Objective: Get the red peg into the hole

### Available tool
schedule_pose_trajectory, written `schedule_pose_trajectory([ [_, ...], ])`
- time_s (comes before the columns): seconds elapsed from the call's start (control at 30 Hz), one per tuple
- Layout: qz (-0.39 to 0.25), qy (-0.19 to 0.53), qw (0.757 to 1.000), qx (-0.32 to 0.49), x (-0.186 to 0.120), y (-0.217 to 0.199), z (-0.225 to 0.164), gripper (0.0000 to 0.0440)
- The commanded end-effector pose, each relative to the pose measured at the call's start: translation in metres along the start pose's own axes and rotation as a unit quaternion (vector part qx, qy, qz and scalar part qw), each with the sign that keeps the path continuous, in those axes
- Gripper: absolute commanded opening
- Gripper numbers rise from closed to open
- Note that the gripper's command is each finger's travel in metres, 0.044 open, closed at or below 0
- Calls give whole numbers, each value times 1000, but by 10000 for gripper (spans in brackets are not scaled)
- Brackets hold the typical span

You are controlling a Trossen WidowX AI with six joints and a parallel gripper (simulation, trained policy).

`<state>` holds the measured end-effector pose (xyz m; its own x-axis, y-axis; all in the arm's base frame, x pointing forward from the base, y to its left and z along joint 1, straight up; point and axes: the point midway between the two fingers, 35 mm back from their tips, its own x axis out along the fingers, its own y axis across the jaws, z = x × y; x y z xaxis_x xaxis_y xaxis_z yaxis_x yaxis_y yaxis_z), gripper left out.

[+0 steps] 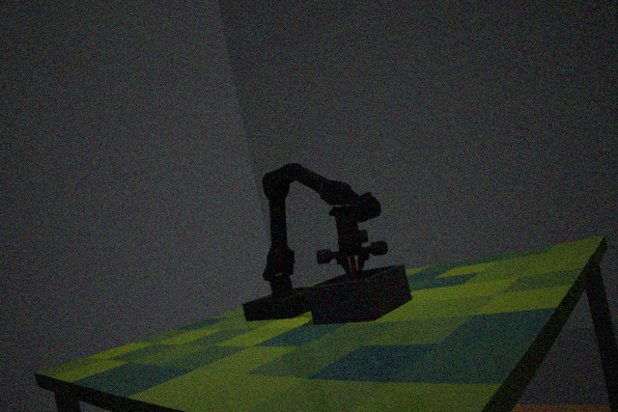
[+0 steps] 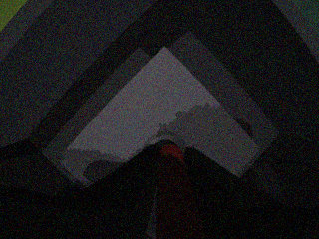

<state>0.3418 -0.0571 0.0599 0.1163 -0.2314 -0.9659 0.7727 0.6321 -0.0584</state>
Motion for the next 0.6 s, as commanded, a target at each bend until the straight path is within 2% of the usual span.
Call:
schedule_pose_trajectory([
  [0.0, 2, 24, 999, -25, 16, 0, -5, 89],
  [0.13, 6, 37, 999, -30, 24, 0, -4, 181],
  [0.33, 16, 34, 998, -53, 18, 5, 11, 199],
  [0.57, 59, 28, 997, -45, 7, 27, 34, 379],
])
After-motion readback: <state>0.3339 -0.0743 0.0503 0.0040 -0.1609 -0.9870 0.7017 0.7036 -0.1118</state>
